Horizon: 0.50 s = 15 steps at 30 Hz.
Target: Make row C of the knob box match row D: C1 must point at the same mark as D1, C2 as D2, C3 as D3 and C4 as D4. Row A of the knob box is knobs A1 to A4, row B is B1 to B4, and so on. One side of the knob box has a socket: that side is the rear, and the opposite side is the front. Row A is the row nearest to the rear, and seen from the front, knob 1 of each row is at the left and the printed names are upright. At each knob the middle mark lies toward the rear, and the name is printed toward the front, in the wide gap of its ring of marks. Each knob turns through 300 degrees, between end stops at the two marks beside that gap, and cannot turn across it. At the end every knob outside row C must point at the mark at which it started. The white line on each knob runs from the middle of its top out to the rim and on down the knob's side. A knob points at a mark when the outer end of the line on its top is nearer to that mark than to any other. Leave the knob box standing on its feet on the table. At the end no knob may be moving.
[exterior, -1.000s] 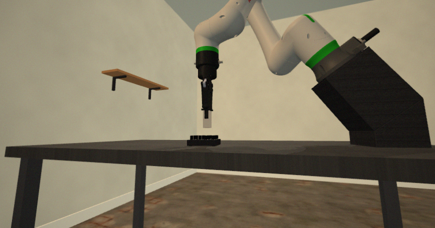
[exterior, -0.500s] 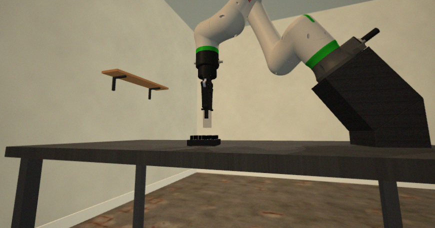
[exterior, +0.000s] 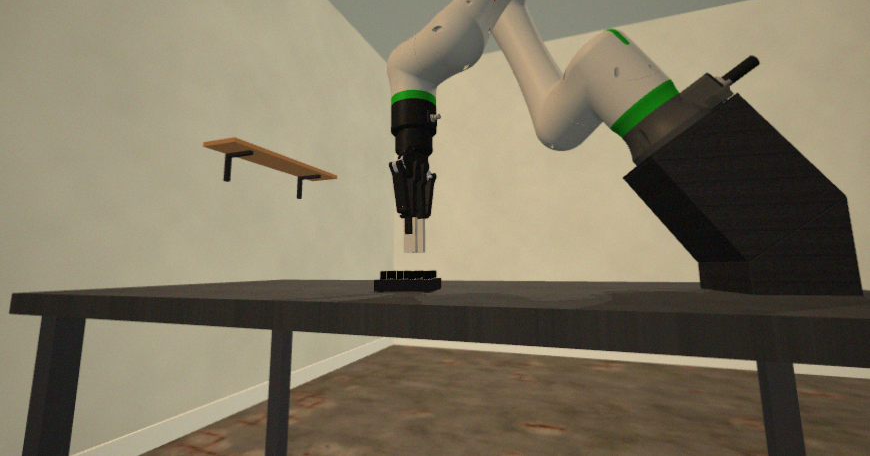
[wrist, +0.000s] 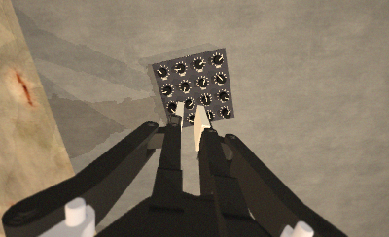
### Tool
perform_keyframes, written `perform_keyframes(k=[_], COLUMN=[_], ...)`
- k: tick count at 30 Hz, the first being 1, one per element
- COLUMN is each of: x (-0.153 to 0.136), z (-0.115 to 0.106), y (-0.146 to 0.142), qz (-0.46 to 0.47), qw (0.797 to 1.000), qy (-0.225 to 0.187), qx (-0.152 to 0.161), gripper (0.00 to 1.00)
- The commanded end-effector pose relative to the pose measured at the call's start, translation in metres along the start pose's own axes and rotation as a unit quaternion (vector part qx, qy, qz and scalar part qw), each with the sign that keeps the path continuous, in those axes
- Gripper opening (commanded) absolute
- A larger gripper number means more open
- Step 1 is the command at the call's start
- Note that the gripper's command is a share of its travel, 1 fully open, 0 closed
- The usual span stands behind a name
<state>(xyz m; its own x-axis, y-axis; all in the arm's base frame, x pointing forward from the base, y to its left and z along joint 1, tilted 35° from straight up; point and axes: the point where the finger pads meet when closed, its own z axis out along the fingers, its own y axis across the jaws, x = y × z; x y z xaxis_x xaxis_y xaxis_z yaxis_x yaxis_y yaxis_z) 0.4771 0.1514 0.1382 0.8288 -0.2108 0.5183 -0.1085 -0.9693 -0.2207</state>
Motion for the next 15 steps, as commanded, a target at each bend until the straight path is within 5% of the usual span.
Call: perform_keyframes(k=[1, 15], x=[0.0, 0.0], z=[-0.0014, -0.0077], y=[-0.0002, -0.0002], qz=[0.059, 0.314], qw=[0.998, 0.95], qy=[0.009, 0.01], qx=[-0.005, -0.002], gripper=[0.12, 0.12])
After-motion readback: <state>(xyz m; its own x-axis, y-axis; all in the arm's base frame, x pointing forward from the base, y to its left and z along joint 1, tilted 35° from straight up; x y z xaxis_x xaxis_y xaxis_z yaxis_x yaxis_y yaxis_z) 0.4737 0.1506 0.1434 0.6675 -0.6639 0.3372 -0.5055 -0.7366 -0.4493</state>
